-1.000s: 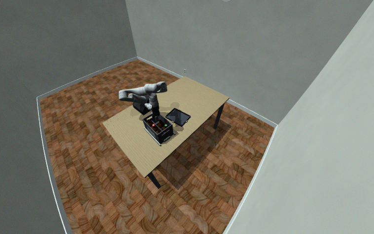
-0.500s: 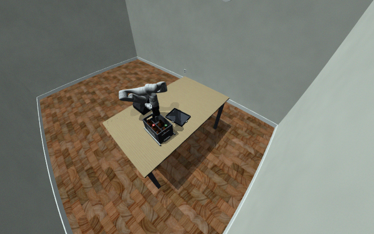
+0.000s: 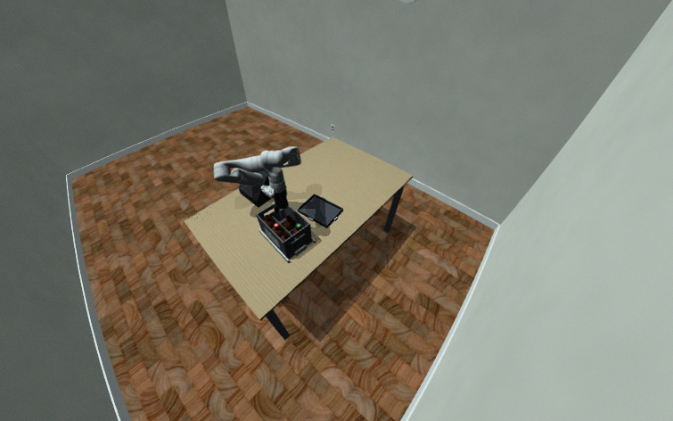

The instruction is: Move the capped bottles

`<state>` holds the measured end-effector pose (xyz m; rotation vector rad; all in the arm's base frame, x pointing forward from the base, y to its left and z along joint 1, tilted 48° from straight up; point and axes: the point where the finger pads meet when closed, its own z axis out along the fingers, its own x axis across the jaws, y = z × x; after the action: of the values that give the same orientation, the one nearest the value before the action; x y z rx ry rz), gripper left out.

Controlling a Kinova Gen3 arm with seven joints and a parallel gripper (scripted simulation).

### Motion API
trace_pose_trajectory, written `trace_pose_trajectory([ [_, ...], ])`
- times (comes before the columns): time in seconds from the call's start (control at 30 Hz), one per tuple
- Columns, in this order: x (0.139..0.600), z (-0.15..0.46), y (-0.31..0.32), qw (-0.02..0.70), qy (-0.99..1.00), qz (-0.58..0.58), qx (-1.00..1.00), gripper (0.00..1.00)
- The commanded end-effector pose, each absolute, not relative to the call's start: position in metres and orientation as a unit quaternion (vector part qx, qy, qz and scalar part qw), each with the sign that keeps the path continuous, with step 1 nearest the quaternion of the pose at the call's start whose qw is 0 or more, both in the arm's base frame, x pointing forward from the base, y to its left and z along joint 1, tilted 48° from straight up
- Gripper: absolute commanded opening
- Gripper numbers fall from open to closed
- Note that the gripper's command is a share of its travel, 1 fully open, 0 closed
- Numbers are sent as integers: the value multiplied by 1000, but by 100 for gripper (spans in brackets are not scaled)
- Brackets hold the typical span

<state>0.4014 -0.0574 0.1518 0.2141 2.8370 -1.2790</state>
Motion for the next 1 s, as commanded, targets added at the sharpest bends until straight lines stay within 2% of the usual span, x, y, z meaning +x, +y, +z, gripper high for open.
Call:
trace_pose_trajectory([
  [0.0,402,149,-54,11,911,-407,68,100],
  [0.97,402,152,-56,12,910,-410,68,100],
])
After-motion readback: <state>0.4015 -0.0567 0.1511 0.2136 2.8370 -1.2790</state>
